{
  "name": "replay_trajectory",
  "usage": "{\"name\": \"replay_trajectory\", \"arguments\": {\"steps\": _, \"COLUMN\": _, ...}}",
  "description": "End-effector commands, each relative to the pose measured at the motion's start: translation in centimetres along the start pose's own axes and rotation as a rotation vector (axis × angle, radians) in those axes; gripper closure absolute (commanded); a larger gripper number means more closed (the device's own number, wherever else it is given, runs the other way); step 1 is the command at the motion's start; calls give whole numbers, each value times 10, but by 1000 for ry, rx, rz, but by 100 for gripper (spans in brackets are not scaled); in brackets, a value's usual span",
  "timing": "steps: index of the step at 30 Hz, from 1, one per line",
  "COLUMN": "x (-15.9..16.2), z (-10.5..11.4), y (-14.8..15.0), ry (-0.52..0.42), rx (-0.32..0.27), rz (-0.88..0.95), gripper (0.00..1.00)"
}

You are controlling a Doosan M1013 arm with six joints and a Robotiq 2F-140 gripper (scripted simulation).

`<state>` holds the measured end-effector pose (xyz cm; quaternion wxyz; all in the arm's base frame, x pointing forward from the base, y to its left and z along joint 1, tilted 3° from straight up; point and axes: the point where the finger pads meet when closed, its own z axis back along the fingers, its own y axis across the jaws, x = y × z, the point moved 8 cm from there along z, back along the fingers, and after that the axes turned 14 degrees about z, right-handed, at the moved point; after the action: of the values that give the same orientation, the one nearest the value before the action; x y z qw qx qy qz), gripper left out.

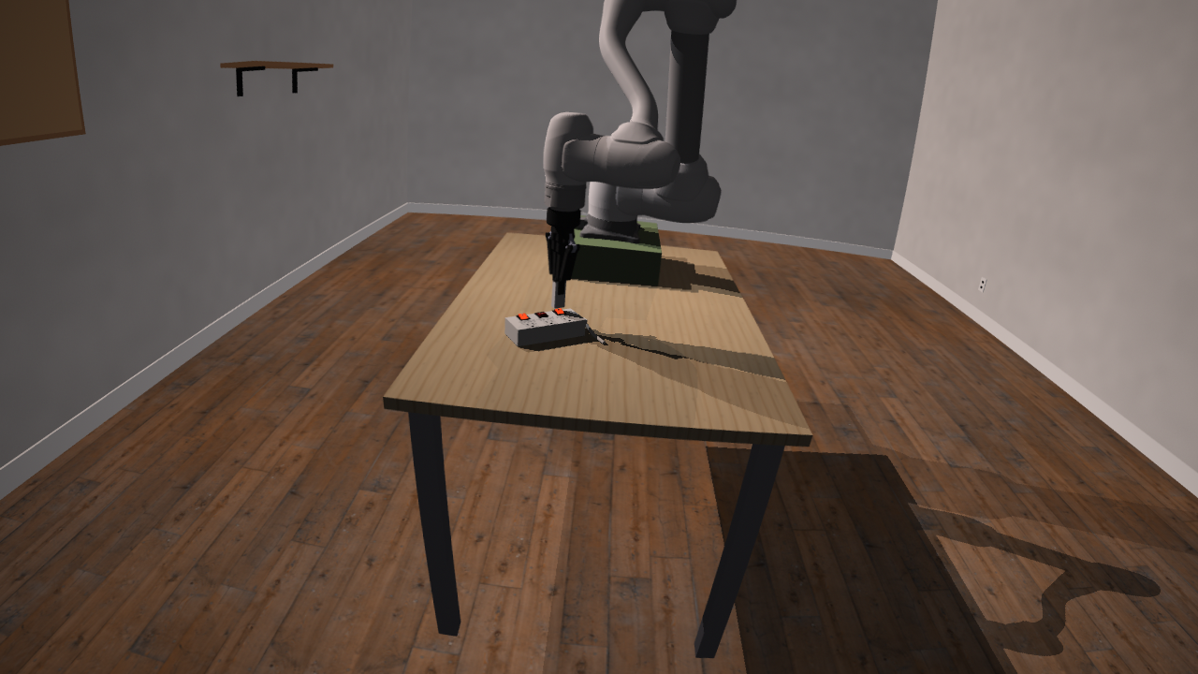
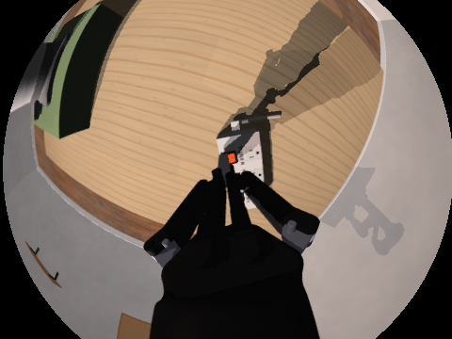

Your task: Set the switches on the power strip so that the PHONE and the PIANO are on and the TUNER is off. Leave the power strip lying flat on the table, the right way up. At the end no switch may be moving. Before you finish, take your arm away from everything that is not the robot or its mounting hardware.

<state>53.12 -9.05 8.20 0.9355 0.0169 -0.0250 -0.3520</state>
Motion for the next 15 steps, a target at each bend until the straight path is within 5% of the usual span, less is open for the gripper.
{"name": "replay_trajectory", "arguments": {"steps": 1, "x": 0, "z": -1, "y": 0, "ry": 0, "rx": 0, "rz": 0, "gripper": 100}}
{"name": "replay_trajectory", "arguments": {"steps": 15, "x": 0, "z": -6, "y": 0, "ry": 0, "rx": 0, "rz": 0, "gripper": 100}}
